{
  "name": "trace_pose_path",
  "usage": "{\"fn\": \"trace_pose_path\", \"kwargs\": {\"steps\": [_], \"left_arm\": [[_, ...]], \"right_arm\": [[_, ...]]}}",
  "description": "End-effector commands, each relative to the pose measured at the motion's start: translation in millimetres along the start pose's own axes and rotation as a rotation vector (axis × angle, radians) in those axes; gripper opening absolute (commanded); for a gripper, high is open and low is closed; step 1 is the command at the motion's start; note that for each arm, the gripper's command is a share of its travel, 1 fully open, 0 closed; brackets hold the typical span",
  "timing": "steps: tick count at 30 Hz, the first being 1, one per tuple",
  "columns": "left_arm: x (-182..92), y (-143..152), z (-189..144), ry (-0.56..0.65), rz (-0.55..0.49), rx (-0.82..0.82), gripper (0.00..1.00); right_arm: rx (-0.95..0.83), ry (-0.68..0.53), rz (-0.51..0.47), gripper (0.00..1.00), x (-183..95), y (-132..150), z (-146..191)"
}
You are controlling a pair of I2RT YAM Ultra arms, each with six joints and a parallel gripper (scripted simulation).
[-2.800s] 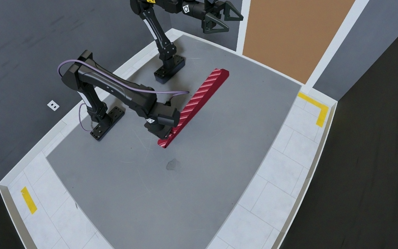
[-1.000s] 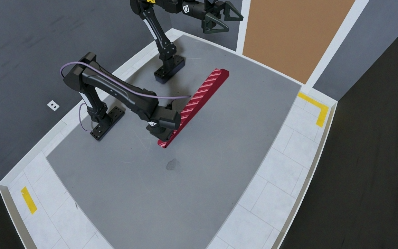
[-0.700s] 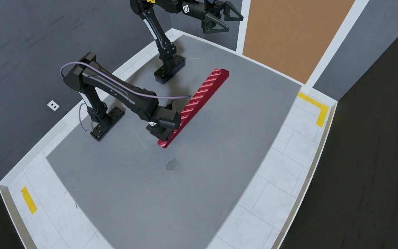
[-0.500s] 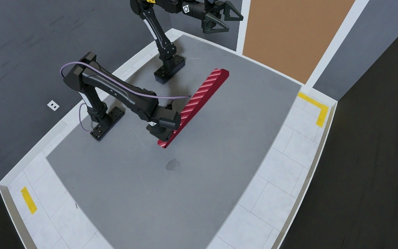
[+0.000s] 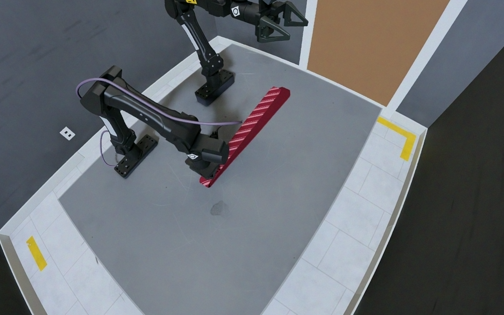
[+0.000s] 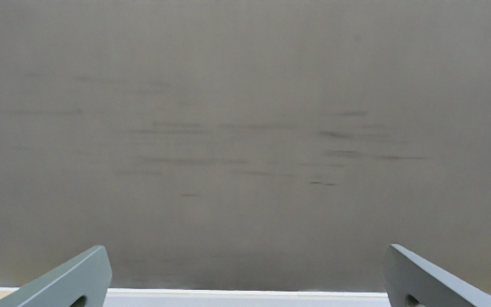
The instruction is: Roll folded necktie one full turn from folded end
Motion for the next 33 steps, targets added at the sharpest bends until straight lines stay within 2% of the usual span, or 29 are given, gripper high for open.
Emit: {"fn": "trace_pose_path", "kwargs": {"steps": [1, 33], "left_arm": [[-2.0, -19.9, 4.3, -0.002, -0.049, -0.012, 1.0], [-2.0, -19.9, 4.3, -0.002, -0.049, -0.012, 1.0]], "right_arm": [[0.013, -0.002, -0.008, 0.38, 2.5, -0.5, -0.2], [0.041, -0.002, -0.008, 0.38, 2.5, -0.5, -0.2]]}}
Point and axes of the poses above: on each arm, the point where the finger pads meet when closed, its own x axis out along the fingers, its own z axis across the jaws, y = z × x, the point moved 1 cm from there along -x, back along the fingers, and after that the axes turned 15 degrees about x, right-handed, at the moved point
